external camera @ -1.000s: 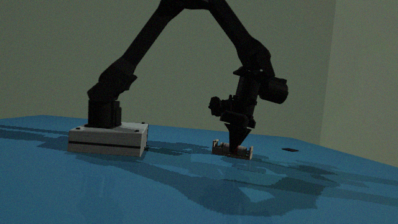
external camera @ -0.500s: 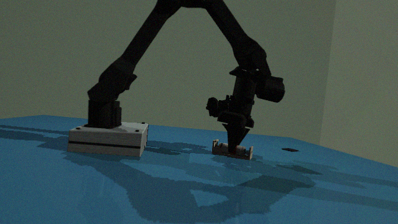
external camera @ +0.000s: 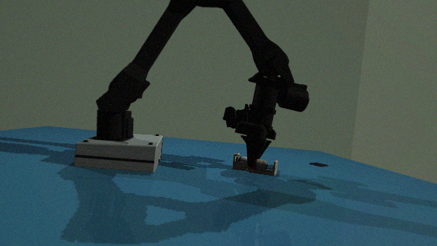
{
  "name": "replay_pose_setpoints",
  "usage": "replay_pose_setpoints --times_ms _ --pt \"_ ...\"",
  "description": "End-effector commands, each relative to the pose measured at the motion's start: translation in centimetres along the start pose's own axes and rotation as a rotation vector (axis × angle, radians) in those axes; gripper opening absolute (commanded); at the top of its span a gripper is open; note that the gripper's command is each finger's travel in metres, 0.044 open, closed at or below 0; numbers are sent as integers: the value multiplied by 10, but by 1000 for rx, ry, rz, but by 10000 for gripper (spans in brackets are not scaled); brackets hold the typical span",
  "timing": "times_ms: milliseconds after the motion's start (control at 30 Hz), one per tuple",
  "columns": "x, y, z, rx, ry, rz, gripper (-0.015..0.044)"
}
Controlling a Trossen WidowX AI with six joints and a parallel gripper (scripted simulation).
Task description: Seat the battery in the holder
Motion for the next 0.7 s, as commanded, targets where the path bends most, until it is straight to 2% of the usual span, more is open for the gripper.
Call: replay_pose_setpoints --times_ms 0,100,233,667 --pt "0 -1 1 -1 -4 0 82" --pt "0 -1 1 -1 -4 0 82" --pt "0 -1 1 -1 -4 0 184" --pt "1 15 2 1 -1 0 184"
Point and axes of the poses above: the point midway between the two fingers, 35 mm back from their tips, its own y axis back along the fingers, its own x axis across the jaws, z = x × y, the point moved 3 cm from there along y, back along the fingers, and after that the axes turned 15 degrees about y, right-handed, at the moved point
